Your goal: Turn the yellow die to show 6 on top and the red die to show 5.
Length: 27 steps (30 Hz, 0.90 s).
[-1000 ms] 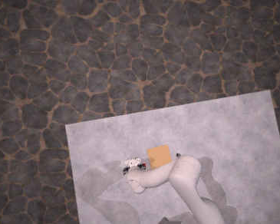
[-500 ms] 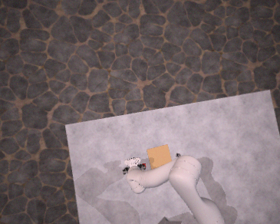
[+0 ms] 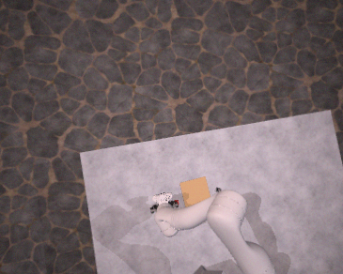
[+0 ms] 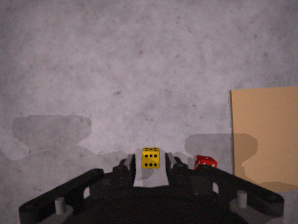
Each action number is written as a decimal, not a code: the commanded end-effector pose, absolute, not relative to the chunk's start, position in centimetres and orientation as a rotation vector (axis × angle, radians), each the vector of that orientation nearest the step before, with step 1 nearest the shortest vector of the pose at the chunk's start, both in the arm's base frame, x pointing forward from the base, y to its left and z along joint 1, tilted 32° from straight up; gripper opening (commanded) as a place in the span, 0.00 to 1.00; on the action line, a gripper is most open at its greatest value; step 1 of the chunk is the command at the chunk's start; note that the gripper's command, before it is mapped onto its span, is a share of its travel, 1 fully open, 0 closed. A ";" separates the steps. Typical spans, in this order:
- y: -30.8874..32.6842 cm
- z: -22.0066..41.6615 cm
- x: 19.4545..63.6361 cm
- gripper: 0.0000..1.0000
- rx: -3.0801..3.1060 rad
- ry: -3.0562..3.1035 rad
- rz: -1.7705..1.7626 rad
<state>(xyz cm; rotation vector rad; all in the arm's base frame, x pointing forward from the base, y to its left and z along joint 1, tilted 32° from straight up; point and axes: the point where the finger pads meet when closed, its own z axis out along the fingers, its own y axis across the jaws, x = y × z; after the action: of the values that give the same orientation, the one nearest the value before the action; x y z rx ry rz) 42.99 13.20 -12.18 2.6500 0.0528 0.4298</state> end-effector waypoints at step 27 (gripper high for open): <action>13.1 -12.6 43.2 0.35 2.651 0.054 0.432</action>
<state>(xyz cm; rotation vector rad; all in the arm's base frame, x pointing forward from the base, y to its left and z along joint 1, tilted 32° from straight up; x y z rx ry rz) 43.19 13.13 -12.41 2.6515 0.0533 0.4332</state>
